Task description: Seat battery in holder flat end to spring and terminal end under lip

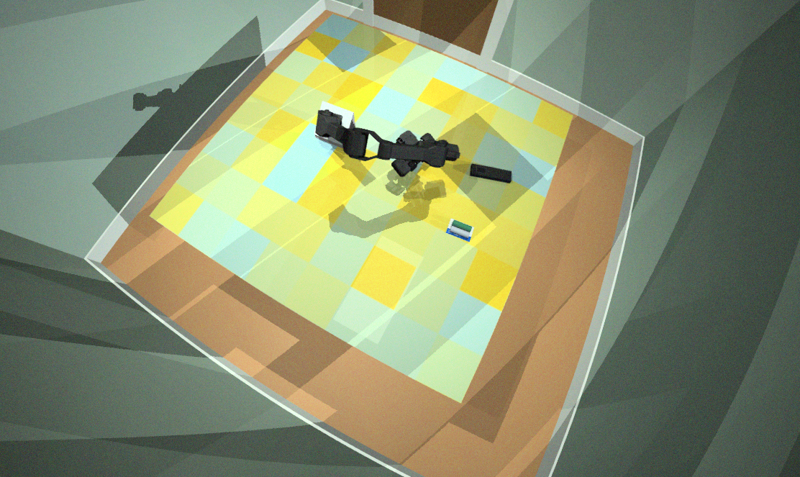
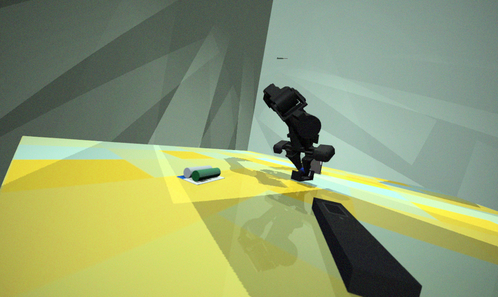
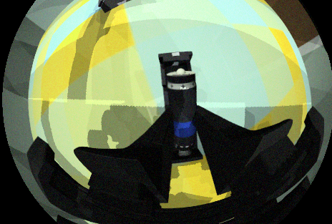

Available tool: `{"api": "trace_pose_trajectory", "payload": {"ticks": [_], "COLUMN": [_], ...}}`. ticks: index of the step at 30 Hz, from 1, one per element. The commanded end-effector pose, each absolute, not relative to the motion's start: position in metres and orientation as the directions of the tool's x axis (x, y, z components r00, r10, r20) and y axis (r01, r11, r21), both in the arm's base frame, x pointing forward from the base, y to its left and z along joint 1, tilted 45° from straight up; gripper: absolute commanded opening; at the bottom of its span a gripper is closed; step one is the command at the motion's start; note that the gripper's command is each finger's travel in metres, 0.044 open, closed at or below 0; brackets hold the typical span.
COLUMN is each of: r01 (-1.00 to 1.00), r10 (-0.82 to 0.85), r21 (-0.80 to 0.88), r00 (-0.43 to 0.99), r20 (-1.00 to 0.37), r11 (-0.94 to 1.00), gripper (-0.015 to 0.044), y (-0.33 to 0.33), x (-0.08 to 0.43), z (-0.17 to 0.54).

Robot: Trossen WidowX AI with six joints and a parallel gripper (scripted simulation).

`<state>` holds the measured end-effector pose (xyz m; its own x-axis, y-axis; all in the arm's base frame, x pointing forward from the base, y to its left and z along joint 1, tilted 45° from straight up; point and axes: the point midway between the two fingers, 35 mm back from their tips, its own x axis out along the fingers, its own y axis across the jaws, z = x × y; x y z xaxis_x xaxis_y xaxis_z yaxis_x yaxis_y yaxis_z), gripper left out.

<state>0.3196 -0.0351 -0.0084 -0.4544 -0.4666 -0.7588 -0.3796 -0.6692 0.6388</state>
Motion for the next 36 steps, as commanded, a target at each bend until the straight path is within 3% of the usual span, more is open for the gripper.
{"api": "trace_pose_trajectory", "payload": {"ticks": [1, 36], "r01": [-0.384, -0.373], "r10": [-0.481, -0.574], "r21": [0.632, 0.631], "r00": [-0.422, -0.263], "r20": [-0.768, -0.775], "r11": [-0.673, -0.681], "gripper": [0.0065, 0.0065], "y": [-0.0369, -0.0377], "x": [0.3227, 0.3178], "z": [-0.0093, -0.0171]}}
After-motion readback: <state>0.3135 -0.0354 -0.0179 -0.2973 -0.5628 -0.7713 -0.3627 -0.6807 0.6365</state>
